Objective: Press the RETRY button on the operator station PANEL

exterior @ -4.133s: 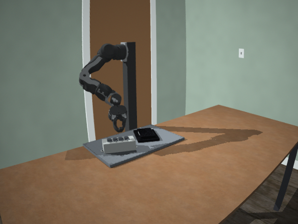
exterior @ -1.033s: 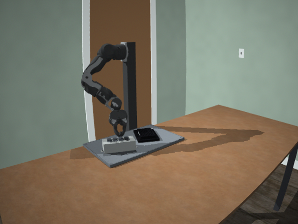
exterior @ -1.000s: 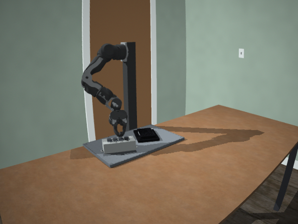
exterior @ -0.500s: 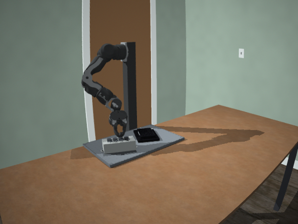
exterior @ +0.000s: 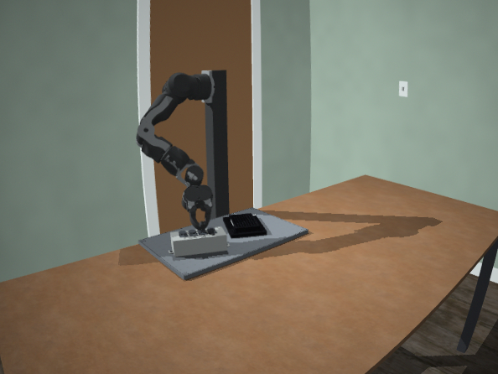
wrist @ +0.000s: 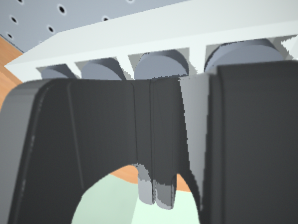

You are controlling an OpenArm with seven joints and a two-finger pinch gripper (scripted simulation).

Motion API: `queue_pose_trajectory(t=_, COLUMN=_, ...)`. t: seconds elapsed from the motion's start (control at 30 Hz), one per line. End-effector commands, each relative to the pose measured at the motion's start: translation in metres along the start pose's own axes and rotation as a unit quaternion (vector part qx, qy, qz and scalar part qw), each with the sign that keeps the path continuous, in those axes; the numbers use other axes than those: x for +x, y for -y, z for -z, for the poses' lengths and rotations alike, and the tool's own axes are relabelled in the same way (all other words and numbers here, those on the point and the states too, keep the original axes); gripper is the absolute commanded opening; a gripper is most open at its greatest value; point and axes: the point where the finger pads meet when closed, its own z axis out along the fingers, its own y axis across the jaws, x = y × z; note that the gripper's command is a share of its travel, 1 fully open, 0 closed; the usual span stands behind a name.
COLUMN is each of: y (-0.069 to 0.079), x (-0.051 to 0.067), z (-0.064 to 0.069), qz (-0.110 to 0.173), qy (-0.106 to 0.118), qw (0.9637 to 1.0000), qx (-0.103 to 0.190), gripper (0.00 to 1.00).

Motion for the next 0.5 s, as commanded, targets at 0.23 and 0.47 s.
queue_pose_trajectory(t=0.23, y=-0.0012, x=0.0034, z=-0.0028, qz=0.0, qy=0.0, qw=1.0, qx=-0.004, gripper=0.0)
queue_pose_trajectory(t=0.47, y=-0.0012, x=0.0034, z=-0.0028, qz=0.0, qy=0.0, qw=1.0, qx=-0.004, gripper=0.0)
